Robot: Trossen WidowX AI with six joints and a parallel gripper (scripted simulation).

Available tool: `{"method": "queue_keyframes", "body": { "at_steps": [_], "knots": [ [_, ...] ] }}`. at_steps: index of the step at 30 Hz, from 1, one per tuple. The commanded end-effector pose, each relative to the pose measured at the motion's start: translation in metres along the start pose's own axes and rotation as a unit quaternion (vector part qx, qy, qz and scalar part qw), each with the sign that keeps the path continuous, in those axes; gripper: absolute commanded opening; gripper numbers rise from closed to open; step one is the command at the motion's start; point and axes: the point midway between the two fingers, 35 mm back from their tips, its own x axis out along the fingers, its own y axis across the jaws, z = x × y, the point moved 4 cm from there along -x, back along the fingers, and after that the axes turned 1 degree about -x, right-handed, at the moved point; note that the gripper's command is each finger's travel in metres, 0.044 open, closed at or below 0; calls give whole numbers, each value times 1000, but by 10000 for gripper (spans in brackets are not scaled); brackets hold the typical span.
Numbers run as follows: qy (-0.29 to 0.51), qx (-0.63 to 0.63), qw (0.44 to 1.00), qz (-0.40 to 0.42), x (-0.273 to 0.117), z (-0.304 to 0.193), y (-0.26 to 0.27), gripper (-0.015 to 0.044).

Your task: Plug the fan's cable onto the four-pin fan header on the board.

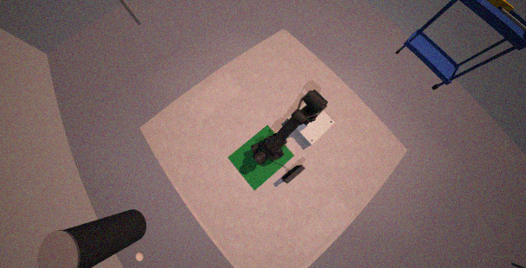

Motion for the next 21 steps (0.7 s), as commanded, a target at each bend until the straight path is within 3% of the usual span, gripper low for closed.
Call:
{"method": "queue_keyframes", "body": {
  "at_steps": [1, 21],
  "knots": [
    [0, 0, 1000, 0, 0, 0, 0, 210],
    [0, 0, 1000, 0, 0, 0, 0, 77]
  ]
}}
